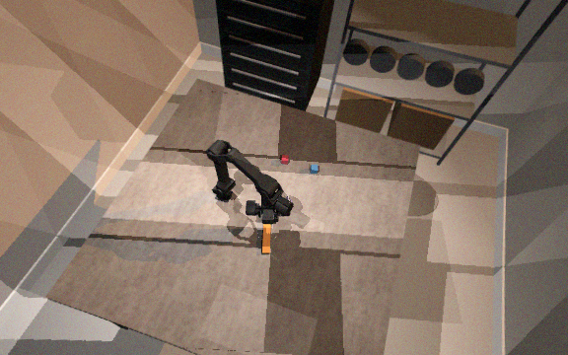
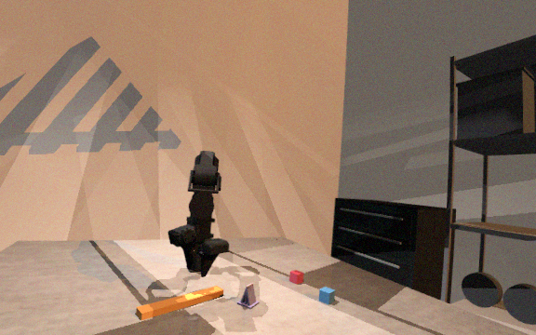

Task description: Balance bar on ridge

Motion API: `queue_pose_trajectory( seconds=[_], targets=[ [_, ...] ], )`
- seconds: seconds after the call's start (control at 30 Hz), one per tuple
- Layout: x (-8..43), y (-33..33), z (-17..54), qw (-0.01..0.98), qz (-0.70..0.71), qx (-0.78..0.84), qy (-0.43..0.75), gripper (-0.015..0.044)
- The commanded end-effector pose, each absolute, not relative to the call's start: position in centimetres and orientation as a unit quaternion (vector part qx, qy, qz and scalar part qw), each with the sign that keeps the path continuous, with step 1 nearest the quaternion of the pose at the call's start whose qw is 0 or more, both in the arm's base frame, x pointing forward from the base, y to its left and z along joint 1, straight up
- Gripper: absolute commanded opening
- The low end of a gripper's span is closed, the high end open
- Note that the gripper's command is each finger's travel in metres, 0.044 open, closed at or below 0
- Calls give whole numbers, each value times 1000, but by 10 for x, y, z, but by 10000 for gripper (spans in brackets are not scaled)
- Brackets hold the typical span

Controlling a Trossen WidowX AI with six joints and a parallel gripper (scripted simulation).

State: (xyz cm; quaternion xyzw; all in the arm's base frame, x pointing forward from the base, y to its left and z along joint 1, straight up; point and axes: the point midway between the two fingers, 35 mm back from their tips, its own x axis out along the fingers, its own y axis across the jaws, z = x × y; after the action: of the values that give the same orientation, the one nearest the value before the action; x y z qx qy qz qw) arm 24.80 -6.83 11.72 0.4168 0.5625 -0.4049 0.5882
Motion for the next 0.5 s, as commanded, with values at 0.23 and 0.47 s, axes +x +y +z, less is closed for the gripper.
queue_pose_trajectory(
  seconds=[0.23, 0.47],
  targets=[
    [248, -69, 73, 583, -410, 417, 564, 315],
    [248, -69, 71, 583, -410, 417, 564, 315]
  ],
)
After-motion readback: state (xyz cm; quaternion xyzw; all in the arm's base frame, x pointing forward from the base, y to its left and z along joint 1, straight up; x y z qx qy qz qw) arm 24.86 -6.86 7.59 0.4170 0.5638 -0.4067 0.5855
